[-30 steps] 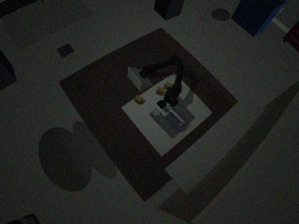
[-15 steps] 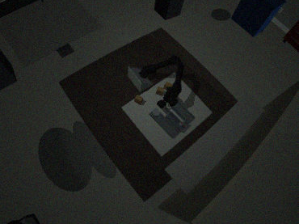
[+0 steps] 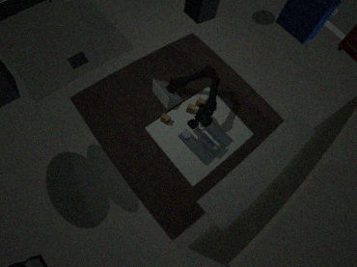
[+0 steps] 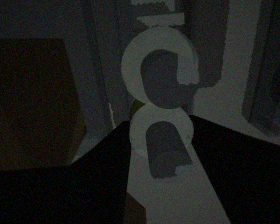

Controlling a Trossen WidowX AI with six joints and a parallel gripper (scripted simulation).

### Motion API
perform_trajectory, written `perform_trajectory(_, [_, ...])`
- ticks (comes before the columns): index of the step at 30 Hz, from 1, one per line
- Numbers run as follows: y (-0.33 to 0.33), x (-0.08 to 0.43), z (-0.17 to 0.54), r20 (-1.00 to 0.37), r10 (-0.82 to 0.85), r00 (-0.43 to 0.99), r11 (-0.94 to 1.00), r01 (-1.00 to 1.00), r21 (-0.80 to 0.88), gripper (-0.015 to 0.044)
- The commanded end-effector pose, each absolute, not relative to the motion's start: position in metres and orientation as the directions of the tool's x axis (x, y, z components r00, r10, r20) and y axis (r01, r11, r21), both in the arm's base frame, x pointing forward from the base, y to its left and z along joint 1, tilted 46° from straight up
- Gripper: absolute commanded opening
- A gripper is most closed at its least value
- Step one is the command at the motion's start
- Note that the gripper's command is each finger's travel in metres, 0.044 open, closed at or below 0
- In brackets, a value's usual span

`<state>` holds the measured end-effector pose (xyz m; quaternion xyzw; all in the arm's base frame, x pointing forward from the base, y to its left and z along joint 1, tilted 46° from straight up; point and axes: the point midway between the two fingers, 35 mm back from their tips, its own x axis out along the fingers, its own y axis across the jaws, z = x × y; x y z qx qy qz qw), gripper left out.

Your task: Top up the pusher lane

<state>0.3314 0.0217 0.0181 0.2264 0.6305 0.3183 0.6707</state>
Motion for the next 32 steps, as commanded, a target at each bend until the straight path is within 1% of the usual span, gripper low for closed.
perform_trajectory(1, [0.022,0.331,0.018,-0.702,0.712,0.001,0.694,-0.146,0.705,0.0236])
perform_trajectory(3, [0.022,0.331,0.018,-0.702,0.712,0.001,0.694,-0.146,0.705,0.0287])
perform_trajectory(18, [0.007,0.330,0.032,-0.702,0.712,0.001,0.695,-0.146,0.704,0.0287])
perform_trajectory(32, [0.000,0.285,0.027,-0.704,0.710,-0.001,0.697,-0.144,0.703,0.0287])
